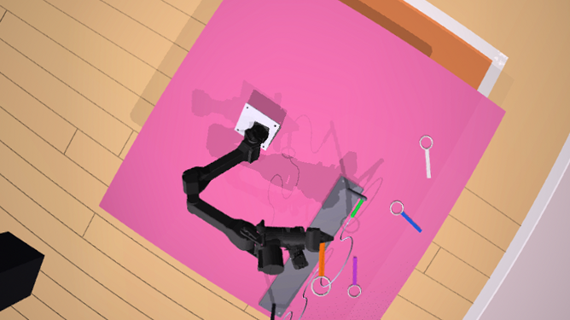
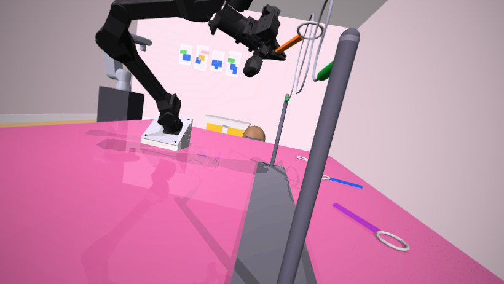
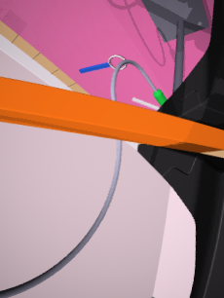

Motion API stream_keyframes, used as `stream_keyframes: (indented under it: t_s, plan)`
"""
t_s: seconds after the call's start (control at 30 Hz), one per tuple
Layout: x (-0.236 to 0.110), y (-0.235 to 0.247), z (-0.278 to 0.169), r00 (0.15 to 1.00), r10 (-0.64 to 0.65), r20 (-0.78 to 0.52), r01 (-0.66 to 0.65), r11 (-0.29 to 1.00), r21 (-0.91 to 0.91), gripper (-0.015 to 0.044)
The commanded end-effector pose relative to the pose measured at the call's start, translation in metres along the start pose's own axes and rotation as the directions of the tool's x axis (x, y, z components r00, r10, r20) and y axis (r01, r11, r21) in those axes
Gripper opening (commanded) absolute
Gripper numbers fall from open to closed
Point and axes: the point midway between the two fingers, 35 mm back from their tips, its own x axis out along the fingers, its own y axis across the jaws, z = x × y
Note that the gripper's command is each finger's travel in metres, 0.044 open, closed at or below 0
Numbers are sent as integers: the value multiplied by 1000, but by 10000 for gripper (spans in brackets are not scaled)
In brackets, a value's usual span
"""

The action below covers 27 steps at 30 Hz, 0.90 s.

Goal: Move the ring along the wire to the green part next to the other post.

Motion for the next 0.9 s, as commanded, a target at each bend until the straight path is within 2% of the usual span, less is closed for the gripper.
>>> stream_keyframes:
  t_s: [0.0,0.87]
  plan:
    - [2,-1,0,1000,-22,1,22,999,-41,-150]
    - [3,-13,1,983,-170,64,181,933,-312,-150]
